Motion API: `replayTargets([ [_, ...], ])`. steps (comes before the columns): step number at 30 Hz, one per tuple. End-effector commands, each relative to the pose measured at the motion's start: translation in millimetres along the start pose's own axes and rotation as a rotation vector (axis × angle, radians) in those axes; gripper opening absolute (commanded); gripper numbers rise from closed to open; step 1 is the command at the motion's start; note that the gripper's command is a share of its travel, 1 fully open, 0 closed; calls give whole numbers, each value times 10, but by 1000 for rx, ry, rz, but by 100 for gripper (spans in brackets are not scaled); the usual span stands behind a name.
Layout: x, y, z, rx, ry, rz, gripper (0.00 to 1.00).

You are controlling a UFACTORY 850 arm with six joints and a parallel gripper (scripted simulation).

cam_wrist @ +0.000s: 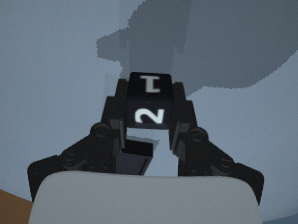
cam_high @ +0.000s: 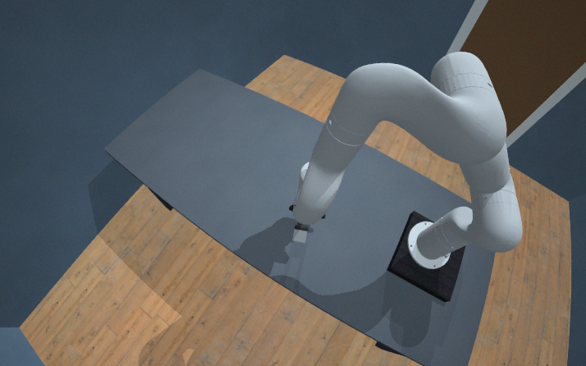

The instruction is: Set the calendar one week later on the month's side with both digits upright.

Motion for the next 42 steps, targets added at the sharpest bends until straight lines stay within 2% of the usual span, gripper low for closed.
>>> replayTargets([
  [1,-1,-6,7,2,0,0,27],
  [34,-1,-6,7,2,0,0,27],
  [35,-1,-6,7,2,0,0,31],
  [37,-1,-6,7,2,0,0,31],
  [38,-1,-6,7,2,0,0,35],
  [40,-1,-6,7,2,0,0,35],
  [41,-1,-6,7,2,0,0,39],
  [42,-1,-6,7,2,0,0,39],
])
Point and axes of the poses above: the point where the finger pads meet when closed, its own y axis out along the fingers, its own z axis across the jaws, x = y × z, the point moved 9 cm from there along -y, back along the fingers, and after that the axes turned 4 degrees about y, right-handed, at the moved point
